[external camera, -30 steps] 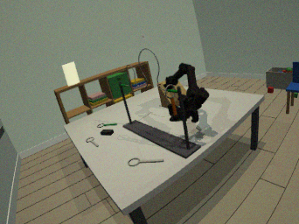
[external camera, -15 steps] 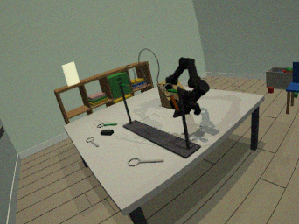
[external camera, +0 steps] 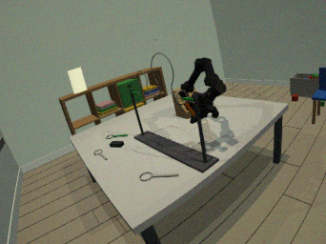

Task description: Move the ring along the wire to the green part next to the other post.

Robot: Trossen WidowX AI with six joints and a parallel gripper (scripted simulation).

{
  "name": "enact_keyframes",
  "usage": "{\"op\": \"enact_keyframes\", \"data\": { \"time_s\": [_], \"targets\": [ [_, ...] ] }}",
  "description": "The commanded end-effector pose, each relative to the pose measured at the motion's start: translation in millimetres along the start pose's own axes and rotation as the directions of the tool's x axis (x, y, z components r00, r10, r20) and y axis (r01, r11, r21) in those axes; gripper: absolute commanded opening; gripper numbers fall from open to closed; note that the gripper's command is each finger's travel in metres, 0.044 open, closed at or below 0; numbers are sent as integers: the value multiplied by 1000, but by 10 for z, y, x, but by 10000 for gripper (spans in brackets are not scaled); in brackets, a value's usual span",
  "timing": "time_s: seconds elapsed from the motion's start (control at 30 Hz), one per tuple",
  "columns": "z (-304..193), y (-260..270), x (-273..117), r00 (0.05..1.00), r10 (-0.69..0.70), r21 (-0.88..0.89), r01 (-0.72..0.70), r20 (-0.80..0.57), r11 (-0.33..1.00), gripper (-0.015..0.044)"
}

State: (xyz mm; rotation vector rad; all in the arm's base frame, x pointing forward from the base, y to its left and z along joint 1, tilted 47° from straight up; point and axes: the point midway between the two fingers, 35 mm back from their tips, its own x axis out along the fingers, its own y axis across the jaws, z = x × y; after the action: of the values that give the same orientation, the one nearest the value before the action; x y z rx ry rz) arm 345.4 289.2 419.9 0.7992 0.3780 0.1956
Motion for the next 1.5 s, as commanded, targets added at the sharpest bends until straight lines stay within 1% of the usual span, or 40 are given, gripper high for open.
{"op": "enact_keyframes", "data": {
  "time_s": [0.0, 0.33, 0.77, 1.07, 1.47],
  "targets": [
    [-25, -102, -13, 1000, -20, -26, 20, -24, 999, -150],
    [-22, -329, -16, 997, -78, -126, 75, -19, 989, -150],
    [64, -730, -63, 980, -199, -342, 192, 14, 920, -150],
    [189, -998, -131, 957, -284, -495, 274, 57, 824, -150],
    [458, -1333, -277, 909, -390, -689, 377, 147, 619, -150]
  ]
}}
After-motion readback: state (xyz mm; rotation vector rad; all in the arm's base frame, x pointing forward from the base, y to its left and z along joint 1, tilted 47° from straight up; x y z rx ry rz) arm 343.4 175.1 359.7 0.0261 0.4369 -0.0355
